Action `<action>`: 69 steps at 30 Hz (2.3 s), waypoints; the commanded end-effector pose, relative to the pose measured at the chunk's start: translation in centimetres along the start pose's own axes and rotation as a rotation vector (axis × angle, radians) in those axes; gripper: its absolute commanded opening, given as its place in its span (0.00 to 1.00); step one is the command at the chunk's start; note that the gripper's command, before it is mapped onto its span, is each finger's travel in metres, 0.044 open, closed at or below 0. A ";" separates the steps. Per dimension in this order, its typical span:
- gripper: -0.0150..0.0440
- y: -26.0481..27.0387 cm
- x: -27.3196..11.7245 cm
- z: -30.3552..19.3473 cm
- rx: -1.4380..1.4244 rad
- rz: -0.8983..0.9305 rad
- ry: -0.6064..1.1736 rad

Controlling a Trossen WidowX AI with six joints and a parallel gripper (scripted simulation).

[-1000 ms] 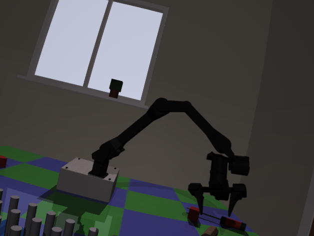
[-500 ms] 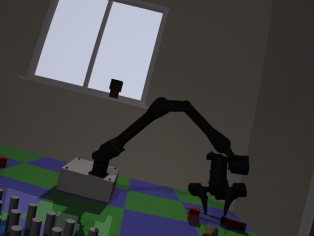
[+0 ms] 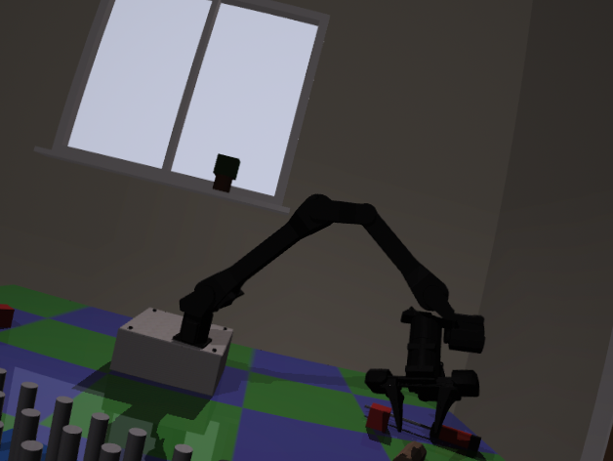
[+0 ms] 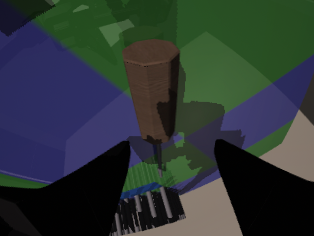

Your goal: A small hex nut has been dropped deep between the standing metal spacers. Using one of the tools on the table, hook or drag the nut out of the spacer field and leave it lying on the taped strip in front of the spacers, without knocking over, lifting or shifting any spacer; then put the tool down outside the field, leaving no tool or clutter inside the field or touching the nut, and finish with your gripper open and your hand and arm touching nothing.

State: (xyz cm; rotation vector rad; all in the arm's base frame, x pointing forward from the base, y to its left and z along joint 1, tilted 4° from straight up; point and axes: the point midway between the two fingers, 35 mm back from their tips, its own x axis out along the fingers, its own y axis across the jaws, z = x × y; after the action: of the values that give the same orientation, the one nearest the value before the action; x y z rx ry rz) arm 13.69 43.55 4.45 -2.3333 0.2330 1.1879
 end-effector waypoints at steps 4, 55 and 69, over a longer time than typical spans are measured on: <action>0.73 0.2 0.9 0.5 -0.003 -0.004 0.003; 0.25 -1.9 -2.8 -1.3 0.000 -0.004 0.002; 0.25 -3.3 -10.2 -5.7 0.002 -0.002 0.001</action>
State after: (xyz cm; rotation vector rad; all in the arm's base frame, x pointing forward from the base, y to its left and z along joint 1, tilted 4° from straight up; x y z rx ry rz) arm 12.88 43.03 15.05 -2.3416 0.2349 1.1934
